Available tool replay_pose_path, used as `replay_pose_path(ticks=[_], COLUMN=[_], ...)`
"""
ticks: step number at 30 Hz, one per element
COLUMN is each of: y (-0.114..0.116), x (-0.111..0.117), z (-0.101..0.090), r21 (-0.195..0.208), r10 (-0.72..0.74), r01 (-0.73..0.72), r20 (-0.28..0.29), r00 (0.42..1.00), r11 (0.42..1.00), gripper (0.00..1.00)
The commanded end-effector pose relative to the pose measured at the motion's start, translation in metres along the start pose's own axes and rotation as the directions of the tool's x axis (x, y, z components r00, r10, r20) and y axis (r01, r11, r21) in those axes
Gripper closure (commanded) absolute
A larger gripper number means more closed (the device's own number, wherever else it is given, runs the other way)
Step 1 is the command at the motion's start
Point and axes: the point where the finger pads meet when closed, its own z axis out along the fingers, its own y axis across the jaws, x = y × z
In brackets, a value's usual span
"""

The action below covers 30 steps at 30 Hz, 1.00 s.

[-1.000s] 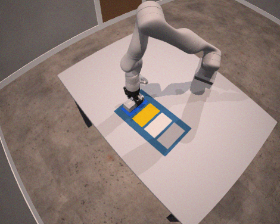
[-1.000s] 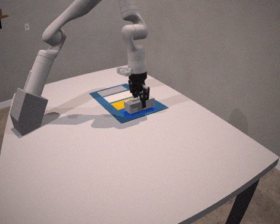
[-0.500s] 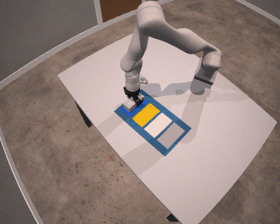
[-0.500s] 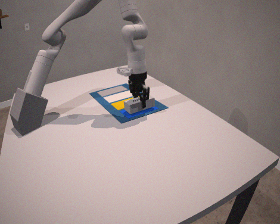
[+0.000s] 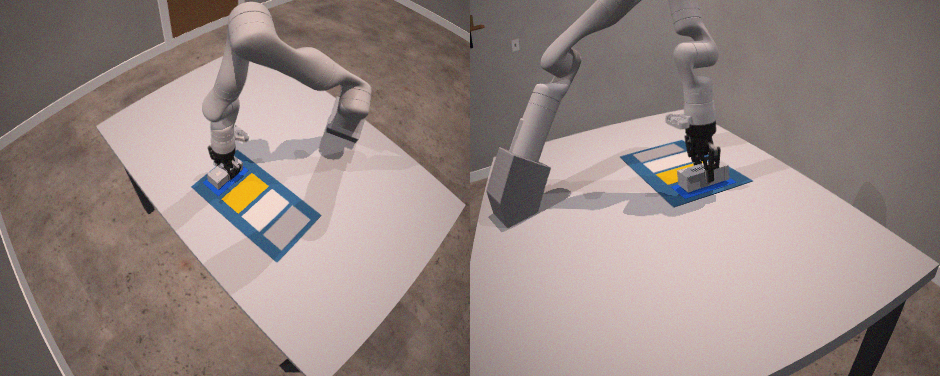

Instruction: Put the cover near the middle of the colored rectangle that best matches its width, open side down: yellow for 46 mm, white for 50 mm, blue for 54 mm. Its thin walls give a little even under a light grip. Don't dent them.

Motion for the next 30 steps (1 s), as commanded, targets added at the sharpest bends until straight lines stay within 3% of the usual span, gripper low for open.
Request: replay_pose_path(ticks=[1, 30], y=[0.0023, 0.0034], x=[0.0012, 0.0015], z=[0.0033, 0.0067], r21=[-0.002, -0.001], r10=[-0.004, -0.004], r01=[0.004, 0.004], r20=[-0.002, -0.001], r00=[1.0, 1.0], r11=[1.0, 1.0], gripper=[1.0, 1.0])
